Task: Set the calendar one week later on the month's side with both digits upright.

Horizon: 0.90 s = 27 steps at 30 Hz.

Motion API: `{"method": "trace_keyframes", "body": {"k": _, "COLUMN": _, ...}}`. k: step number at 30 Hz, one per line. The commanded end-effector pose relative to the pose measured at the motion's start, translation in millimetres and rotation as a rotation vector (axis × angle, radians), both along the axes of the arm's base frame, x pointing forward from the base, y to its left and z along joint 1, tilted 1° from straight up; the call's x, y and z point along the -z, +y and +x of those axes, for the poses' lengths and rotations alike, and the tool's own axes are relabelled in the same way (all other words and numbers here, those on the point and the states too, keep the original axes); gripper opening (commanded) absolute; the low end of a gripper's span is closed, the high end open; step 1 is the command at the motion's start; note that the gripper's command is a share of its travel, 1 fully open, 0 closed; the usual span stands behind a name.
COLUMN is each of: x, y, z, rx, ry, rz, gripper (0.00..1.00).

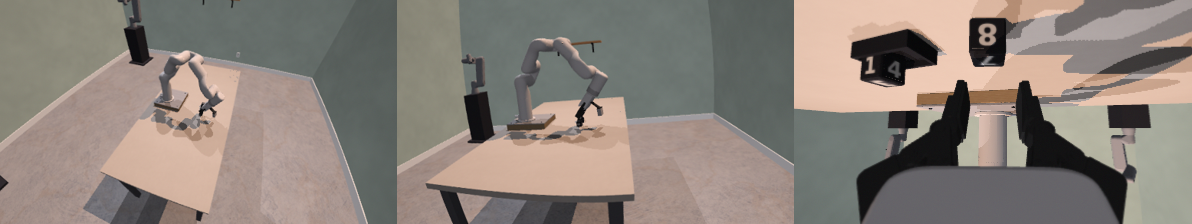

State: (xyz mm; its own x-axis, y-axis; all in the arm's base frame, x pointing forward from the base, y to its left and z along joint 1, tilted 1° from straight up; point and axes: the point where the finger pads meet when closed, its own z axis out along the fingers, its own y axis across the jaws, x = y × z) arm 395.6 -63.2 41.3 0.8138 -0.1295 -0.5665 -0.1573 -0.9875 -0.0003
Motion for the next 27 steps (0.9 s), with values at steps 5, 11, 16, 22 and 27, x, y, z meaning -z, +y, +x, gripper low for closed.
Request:
{"method": "trace_keyframes", "body": {"k": 5, "x": 15.0, "y": 0, "z": 2, "rx": -0.001, "ry": -0.004, "rz": -0.001, "gripper": 0.47}}
{"method": "trace_keyframes", "body": {"k": 11, "x": 26.2, "y": 1, "z": 2, "rx": -0.003, "ry": -0.004, "rz": -0.001, "gripper": 0.47}}
{"method": "trace_keyframes", "body": {"k": 16, "x": 33.6, "y": 1, "z": 2, "rx": -0.004, "ry": -0.004, "rz": -0.001, "gripper": 0.47}}
{"method": "trace_keyframes", "body": {"k": 22, "x": 37.8, "y": 2, "z": 2, "rx": -0.004, "ry": -0.004, "rz": -0.001, "gripper": 0.47}}
{"method": "trace_keyframes", "body": {"k": 27, "x": 41.0, "y": 2, "z": 2, "rx": -0.005, "ry": -0.004, "rz": -0.001, "gripper": 0.47}}
